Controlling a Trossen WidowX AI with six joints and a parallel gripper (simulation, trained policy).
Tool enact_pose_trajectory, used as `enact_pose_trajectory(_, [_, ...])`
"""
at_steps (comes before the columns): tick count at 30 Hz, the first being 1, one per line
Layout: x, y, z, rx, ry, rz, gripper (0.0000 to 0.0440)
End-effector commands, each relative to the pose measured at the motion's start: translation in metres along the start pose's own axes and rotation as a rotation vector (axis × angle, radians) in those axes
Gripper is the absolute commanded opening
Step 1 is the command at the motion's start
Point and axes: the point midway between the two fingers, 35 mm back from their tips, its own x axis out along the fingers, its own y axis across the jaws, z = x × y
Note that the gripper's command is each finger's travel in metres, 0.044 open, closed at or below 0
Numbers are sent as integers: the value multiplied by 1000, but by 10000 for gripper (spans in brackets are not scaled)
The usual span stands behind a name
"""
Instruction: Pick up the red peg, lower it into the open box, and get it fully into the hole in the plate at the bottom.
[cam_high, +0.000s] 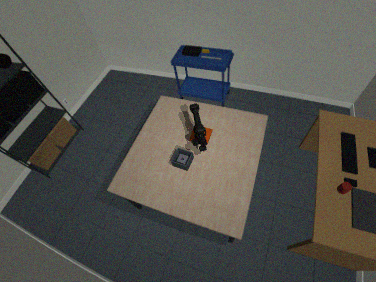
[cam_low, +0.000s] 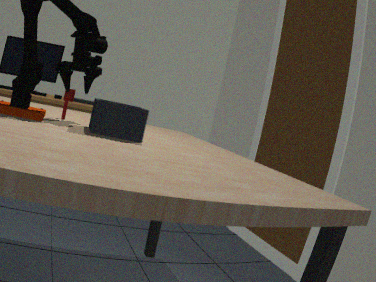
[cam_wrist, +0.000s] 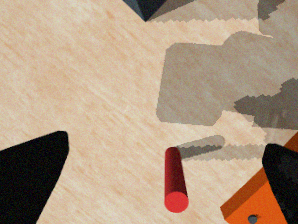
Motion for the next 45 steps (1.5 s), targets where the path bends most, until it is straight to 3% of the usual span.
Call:
enact_pose_trajectory(1, [15,-1,-10,14,20,-9,440])
enact_pose_trajectory(13, [63,2,-34,67,64,35,428])
enact_pose_trajectory(30, [72,-4,-43,92,177,8,6])
enact_pose_trajectory(45, [28,13,1,-11,20,98,0])
